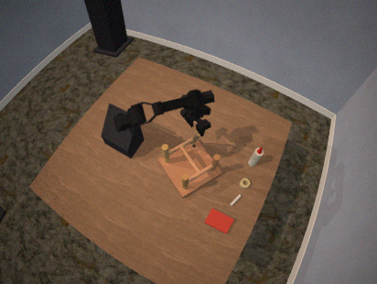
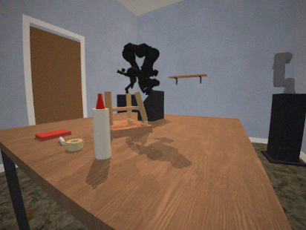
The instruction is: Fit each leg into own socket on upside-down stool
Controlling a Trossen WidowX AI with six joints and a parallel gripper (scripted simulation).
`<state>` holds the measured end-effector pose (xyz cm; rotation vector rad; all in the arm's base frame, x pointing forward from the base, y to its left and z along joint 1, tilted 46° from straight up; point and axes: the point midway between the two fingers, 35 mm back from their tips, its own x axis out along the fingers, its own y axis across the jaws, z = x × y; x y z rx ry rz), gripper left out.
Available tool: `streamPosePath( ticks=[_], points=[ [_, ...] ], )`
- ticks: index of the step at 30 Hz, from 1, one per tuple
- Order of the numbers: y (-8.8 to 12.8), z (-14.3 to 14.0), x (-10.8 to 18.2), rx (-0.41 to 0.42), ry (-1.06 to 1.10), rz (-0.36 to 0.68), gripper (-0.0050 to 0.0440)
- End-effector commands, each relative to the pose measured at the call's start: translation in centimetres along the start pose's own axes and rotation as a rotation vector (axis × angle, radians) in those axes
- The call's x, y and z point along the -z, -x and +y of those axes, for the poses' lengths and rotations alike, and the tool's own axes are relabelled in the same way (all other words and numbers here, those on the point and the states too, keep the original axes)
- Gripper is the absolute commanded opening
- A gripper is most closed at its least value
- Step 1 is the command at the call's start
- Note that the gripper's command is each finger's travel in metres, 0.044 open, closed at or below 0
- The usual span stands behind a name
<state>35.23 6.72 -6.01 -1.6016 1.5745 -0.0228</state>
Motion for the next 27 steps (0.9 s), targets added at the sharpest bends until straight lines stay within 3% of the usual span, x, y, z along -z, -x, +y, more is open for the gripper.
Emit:
streamPosePath(
  ticks=[1,14,27],
  points=[
    [-0.8,0.4,0.1,-0.030,0.009,0.002,0.0440],
    [-2.4,0.8,0.1,-0.091,0.007,-0.004,0.0440],
    [-1.5,2.7,0.1,-0.092,0.007,-0.004,0.0440]
  ],
)
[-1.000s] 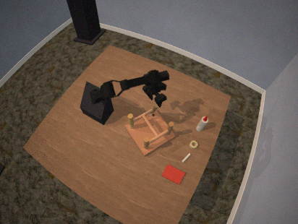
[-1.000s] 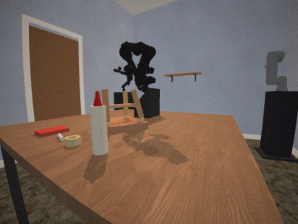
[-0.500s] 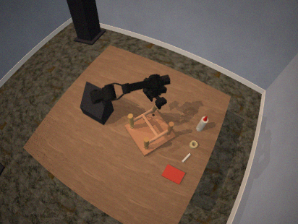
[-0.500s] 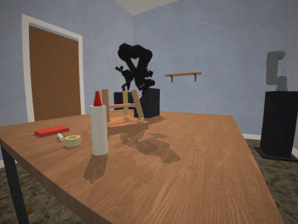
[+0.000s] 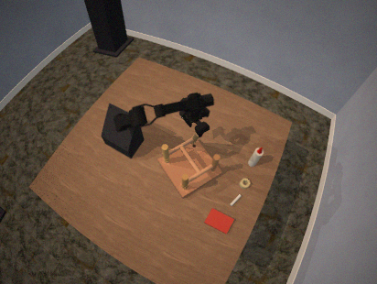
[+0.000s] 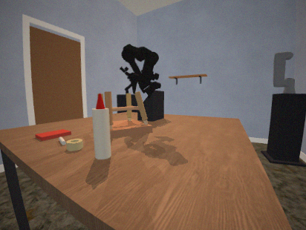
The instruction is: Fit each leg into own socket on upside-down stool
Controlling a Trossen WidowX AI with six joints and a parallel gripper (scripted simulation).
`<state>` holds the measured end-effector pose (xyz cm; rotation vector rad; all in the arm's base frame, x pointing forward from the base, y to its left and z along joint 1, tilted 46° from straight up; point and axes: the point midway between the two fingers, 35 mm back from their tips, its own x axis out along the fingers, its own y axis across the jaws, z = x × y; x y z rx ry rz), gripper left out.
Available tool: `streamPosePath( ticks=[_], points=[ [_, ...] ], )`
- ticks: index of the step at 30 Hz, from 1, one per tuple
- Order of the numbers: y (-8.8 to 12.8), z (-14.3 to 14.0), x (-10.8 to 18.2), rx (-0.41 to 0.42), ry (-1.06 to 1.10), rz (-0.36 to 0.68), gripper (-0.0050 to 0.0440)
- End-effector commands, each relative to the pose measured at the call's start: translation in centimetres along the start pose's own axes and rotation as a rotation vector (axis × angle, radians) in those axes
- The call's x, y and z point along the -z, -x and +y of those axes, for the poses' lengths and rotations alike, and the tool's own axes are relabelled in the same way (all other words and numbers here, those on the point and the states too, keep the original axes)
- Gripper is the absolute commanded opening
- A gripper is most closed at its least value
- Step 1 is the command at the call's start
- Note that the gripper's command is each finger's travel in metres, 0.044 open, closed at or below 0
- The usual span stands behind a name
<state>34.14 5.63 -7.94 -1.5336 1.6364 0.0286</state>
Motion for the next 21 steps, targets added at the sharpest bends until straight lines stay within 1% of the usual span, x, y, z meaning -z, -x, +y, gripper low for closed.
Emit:
streamPosePath(
  ticks=[1,21],
  points=[
    [0.13,0.89,0.09,-0.008,0.006,0.002,0.0440],
    [0.29,1.47,0.09,-0.008,0.006,0.002,0.0440]
  ],
)
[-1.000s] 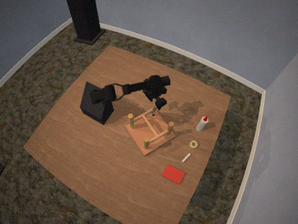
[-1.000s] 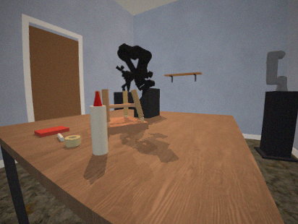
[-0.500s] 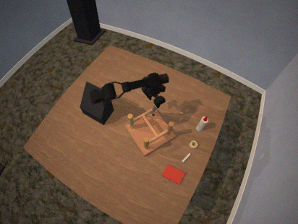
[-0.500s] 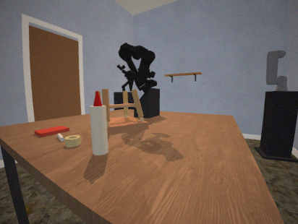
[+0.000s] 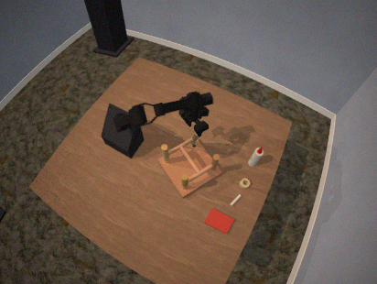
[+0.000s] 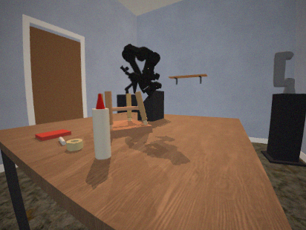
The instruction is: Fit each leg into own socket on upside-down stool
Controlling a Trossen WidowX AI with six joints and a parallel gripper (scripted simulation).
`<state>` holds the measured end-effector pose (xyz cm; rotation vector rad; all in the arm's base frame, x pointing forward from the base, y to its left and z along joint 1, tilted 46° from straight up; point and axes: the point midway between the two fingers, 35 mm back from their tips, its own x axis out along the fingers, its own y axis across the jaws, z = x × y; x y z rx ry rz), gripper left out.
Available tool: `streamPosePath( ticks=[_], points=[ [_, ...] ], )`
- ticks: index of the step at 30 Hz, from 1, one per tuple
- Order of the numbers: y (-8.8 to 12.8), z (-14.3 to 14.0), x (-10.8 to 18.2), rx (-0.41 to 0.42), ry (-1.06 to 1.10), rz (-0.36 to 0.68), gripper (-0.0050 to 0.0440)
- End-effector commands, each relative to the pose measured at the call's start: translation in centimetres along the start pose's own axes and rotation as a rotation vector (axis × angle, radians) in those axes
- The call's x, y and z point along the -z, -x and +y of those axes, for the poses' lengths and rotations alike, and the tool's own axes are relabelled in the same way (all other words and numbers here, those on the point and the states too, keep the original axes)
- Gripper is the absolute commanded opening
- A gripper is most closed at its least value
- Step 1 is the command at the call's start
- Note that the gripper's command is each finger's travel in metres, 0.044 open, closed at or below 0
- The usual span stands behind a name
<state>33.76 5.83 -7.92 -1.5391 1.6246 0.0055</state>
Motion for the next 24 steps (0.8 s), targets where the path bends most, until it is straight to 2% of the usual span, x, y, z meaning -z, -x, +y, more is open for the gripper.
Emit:
streamPosePath(
  ticks=[1,24],
  points=[
    [0.09,1.15,-0.01,-0.025,0.018,-0.003,0.0440],
    [0.29,1.82,0.01,-0.025,0.018,-0.003,0.0440]
  ],
)
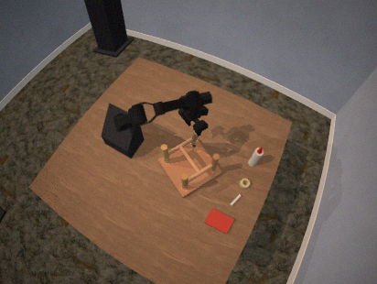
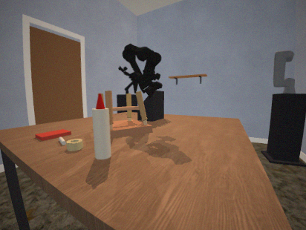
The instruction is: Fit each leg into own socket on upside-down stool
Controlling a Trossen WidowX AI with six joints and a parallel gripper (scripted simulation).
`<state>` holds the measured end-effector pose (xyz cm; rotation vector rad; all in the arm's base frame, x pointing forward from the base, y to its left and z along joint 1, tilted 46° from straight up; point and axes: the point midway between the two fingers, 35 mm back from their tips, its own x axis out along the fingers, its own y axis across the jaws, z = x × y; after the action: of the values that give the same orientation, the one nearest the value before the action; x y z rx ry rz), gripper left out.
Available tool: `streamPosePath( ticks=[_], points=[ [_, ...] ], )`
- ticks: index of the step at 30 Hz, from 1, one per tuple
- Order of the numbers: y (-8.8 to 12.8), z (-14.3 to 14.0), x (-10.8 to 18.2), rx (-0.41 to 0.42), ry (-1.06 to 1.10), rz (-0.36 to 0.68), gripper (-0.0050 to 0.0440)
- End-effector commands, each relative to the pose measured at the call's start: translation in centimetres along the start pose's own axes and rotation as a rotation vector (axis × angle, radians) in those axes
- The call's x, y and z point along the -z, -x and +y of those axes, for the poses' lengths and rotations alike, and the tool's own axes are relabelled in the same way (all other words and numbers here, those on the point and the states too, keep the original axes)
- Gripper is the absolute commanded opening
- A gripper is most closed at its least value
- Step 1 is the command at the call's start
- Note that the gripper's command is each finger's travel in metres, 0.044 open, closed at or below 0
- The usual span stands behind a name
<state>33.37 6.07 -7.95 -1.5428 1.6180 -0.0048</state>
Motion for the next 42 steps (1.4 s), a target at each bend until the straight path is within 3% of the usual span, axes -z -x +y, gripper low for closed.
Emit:
streamPosePath(
  ticks=[1,42],
  points=[
    [0.08,1.46,-0.06,-0.034,0.023,-0.004,0.0440],
    [0.26,2.05,-0.04,-0.034,0.023,-0.004,0.0440]
  ],
)
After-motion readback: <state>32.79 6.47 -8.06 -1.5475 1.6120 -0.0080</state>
